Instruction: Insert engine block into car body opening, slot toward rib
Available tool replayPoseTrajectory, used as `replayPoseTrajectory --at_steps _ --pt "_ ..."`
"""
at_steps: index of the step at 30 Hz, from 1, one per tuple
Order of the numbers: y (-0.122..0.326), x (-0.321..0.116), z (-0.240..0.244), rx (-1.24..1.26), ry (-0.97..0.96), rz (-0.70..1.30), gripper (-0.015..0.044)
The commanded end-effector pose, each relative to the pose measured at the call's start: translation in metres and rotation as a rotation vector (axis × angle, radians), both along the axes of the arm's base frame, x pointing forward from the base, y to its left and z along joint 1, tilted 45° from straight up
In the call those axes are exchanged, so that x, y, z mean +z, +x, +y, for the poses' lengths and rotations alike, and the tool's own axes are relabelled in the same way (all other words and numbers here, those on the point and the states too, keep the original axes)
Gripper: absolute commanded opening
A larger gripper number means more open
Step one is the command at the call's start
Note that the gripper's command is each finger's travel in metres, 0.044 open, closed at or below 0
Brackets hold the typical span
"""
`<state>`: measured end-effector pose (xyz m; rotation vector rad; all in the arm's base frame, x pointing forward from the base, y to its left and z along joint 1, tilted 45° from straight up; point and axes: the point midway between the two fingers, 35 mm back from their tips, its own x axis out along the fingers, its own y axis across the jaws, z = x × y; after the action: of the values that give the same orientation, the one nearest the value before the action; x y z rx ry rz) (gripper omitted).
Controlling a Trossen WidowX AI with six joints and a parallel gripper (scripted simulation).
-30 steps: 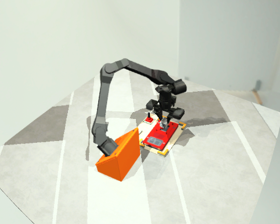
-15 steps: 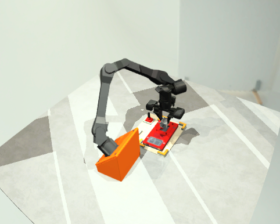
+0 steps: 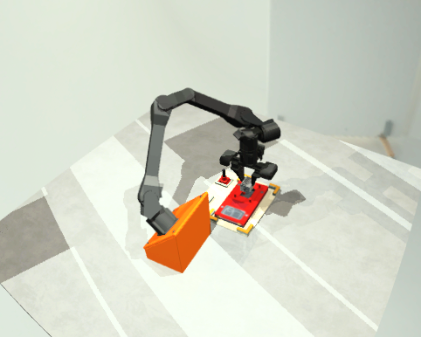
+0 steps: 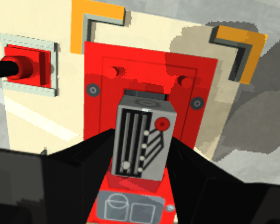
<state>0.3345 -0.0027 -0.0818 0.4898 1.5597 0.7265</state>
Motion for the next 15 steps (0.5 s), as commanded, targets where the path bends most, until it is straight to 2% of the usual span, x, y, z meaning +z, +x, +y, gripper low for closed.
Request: replayPoseTrajectory --at_steps 1,15 --pt "0.0005 -0.0001 0.0001 -0.009 0.002 0.003 0.0159" --pt "-0.0021 -0.0015 0.0016 0.028 0.008 -0.032 0.0159"
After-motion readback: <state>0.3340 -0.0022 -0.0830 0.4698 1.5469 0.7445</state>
